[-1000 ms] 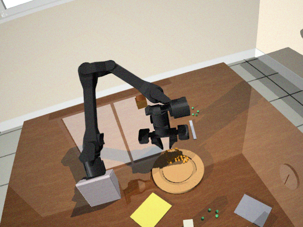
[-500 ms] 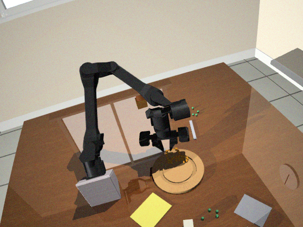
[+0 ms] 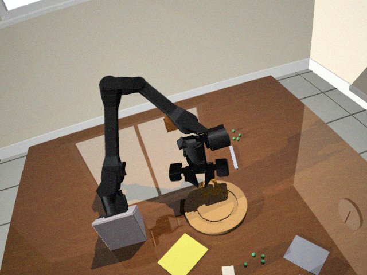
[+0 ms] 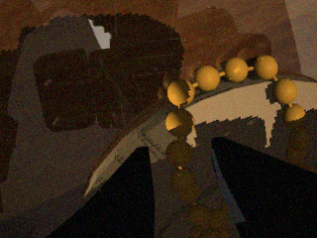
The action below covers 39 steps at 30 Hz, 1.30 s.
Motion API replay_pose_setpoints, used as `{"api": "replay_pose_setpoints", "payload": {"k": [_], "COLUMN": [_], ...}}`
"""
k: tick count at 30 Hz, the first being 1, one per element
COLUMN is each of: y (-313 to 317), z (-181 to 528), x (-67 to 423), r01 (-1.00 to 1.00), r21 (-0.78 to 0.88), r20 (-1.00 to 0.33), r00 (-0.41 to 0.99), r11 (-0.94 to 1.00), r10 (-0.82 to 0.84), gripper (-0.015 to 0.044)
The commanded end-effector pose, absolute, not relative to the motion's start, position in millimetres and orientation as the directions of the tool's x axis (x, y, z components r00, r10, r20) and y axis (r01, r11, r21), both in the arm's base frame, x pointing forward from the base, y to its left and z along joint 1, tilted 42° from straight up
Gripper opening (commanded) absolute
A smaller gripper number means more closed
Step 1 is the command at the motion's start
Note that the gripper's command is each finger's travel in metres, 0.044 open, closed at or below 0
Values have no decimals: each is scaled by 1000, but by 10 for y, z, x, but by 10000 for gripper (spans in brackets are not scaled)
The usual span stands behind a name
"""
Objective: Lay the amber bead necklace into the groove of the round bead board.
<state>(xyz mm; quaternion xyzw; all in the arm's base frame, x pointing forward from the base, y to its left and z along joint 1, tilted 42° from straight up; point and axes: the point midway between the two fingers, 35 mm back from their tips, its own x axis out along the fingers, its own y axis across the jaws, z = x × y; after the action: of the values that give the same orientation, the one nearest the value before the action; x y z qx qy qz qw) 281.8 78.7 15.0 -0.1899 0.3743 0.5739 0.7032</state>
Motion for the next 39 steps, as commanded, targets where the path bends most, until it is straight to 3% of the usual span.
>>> {"api": "replay_pose_setpoints", "payload": {"k": [1,3,39], "y": [785,785,785], "z": [153,153,153], "x": [2821,2821,2821], "r01": [-949,-949,-949], "r21": [161,161,161], "r20": [-744,-744,-744], "r00": [62,62,62], "r11": [269,269,269], "r10": [665,665,665], "gripper": [41,0,0]}}
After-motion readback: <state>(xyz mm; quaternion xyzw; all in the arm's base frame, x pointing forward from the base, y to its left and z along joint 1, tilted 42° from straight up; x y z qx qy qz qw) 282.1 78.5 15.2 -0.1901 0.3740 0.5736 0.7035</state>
